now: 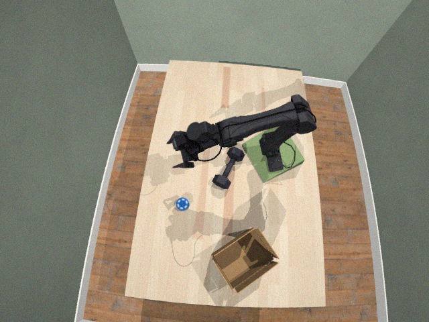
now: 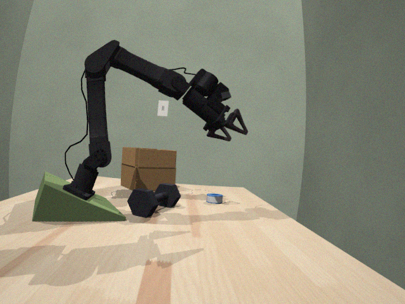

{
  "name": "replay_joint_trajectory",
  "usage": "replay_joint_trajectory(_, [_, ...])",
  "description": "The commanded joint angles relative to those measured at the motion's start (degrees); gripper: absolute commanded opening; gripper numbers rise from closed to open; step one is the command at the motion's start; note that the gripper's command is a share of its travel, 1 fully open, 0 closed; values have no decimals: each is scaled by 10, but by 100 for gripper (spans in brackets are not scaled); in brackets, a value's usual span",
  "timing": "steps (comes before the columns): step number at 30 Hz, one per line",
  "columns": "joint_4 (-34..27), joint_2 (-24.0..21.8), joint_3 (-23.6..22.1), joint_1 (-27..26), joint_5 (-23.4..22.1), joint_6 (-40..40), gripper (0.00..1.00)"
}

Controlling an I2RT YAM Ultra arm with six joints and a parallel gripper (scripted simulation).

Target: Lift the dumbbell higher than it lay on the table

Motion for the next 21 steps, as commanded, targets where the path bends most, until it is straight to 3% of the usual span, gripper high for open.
replay_joint_trajectory(1, [-83,-26,11,6,11,-41,100])
replay_joint_trajectory(9, [-148,-27,-12,14,8,-82,100])
replay_joint_trajectory(21, [-296,-40,-27,34,1,-183,100])
